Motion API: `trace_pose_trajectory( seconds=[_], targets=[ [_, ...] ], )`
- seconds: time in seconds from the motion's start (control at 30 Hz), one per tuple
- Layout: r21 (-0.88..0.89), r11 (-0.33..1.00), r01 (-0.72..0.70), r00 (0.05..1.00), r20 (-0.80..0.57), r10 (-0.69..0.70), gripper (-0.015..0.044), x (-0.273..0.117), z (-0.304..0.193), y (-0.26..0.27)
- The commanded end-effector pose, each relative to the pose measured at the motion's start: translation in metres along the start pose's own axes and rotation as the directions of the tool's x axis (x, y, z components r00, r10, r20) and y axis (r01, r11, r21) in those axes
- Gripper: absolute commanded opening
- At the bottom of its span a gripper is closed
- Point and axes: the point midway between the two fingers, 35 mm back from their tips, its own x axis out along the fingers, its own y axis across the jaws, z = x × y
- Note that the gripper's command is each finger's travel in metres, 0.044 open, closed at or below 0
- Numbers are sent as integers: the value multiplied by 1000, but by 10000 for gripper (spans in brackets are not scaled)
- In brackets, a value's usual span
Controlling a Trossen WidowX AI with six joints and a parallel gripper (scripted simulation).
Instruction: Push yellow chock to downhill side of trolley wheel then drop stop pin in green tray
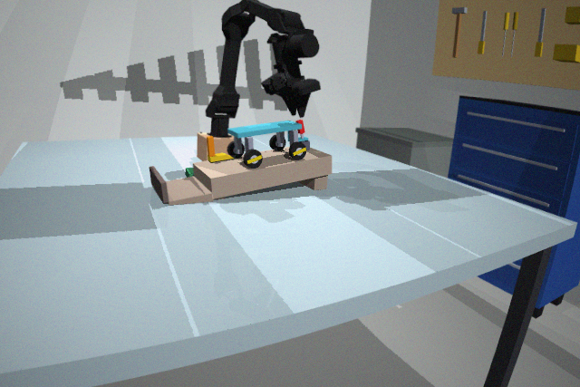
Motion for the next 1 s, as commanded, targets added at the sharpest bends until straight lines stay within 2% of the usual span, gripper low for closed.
trace_pose_trajectory(
  seconds=[0.0,0.97],
  targets=[
    [5,1000,3,1000,-5,-3,190,7,-1,0],
    [5,1000,3,1000,-6,-3,190,43,-1,0]
  ],
)
